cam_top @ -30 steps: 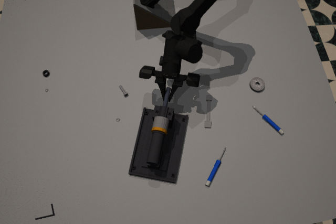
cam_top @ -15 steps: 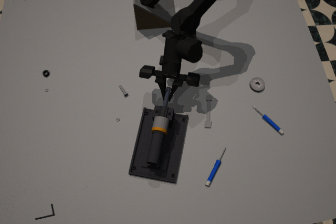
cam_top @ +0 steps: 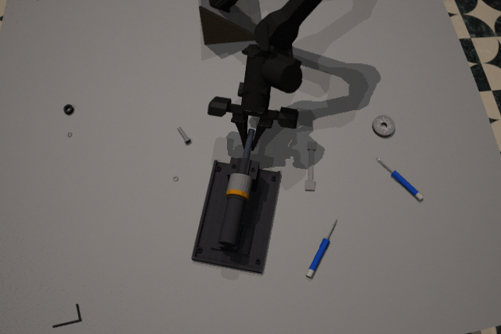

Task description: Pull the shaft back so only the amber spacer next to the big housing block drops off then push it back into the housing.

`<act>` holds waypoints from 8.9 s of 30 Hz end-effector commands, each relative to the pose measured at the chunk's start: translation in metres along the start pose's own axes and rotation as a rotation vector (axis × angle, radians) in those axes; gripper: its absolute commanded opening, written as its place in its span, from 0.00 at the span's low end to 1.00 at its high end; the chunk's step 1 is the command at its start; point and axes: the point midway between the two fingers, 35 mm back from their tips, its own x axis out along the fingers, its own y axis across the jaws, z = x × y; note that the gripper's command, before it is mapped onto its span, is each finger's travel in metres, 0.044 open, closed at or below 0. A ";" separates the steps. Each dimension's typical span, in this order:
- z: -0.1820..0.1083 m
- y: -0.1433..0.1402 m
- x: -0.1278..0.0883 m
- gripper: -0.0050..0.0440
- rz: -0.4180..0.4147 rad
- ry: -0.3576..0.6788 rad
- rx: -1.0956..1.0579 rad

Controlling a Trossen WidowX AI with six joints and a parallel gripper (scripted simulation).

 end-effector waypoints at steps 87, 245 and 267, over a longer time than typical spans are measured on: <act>0.007 0.000 -0.007 0.10 -0.001 0.000 0.003; 0.018 0.000 -0.018 0.10 -0.001 0.000 0.003; 0.020 0.000 -0.020 0.10 -0.001 0.000 0.003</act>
